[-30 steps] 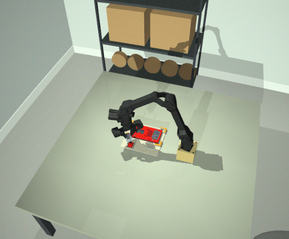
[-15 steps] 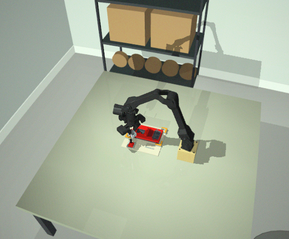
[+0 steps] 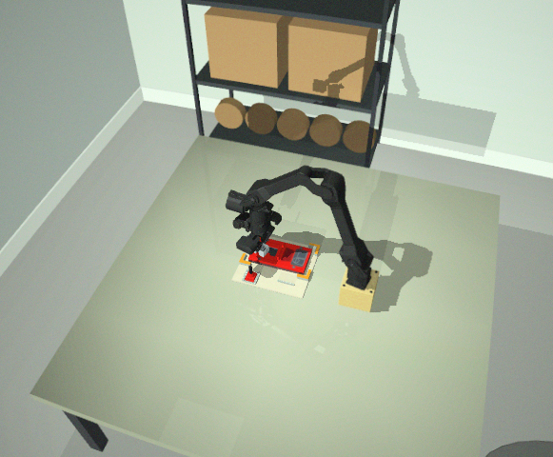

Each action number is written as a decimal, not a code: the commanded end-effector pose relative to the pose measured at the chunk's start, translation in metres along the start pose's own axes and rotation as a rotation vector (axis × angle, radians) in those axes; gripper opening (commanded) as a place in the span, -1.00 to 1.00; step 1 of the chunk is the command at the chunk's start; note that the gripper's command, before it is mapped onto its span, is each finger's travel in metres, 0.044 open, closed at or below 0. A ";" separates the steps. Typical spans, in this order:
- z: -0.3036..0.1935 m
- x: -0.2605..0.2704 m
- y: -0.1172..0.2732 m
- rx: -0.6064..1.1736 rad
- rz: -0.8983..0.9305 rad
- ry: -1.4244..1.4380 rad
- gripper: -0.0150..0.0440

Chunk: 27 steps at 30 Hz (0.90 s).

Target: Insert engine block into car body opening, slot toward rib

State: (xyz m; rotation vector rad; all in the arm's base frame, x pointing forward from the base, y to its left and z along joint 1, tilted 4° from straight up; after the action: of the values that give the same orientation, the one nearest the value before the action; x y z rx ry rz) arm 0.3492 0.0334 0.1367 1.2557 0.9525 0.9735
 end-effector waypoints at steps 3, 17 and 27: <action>0.002 -0.019 -0.007 0.006 -0.003 0.112 -0.49; 0.004 -0.043 -0.014 0.005 -0.007 0.264 -0.14; 0.004 -0.043 -0.014 0.006 -0.007 0.292 0.05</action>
State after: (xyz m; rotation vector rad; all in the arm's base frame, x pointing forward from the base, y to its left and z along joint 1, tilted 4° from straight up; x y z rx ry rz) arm 0.3416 -0.0093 0.1253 1.1350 1.1773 1.1651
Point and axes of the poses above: the point midway between the two fingers, 35 mm back from their tips, its own y axis back along the fingers, its own x axis across the jaws, z = x × y, the point moved 10 cm from there along y, back along the fingers, and after that the axes turned 15 degrees about -y, right-handed, at the moved point
